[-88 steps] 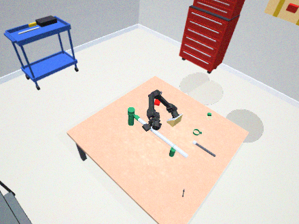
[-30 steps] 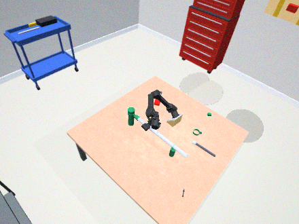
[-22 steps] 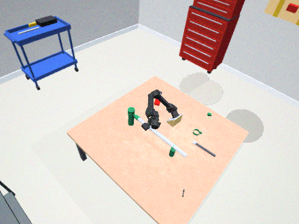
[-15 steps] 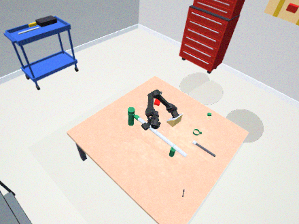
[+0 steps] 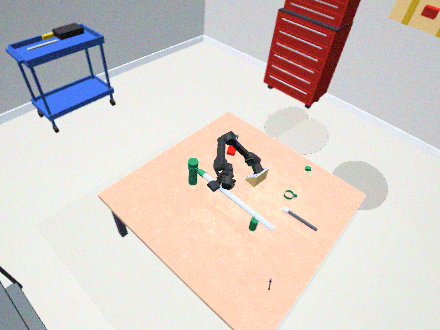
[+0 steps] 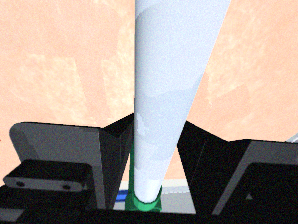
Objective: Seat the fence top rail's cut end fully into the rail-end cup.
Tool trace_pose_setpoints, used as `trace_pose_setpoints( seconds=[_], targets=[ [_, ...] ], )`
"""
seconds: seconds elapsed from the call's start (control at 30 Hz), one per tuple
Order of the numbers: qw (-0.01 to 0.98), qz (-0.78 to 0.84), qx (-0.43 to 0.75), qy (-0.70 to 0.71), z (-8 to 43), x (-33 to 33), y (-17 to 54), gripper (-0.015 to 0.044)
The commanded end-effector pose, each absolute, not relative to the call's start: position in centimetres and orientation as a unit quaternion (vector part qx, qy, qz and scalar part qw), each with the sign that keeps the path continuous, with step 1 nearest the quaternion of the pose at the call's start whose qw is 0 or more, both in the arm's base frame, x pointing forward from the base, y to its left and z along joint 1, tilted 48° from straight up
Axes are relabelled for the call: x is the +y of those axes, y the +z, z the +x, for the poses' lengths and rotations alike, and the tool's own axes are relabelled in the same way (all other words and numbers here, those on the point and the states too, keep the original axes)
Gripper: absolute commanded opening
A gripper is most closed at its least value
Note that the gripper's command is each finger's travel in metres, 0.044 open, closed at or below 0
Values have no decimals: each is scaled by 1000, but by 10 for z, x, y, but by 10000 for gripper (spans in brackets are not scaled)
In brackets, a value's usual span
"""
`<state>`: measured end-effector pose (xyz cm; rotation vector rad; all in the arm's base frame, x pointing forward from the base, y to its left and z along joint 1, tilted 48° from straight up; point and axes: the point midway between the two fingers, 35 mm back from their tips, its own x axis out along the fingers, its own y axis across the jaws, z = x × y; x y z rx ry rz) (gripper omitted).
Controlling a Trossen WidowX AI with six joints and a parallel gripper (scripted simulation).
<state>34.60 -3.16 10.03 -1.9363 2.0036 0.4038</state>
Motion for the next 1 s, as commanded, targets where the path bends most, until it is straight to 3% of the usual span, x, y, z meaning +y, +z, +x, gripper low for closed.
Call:
trace_pose_setpoints(
  seconds=[0.0, 0.97],
  targets=[
    [162, -683, 699, 135, 347, -33, 105, 0],
    [162, -683, 699, 135, 347, -39, 112, 0]
  ],
)
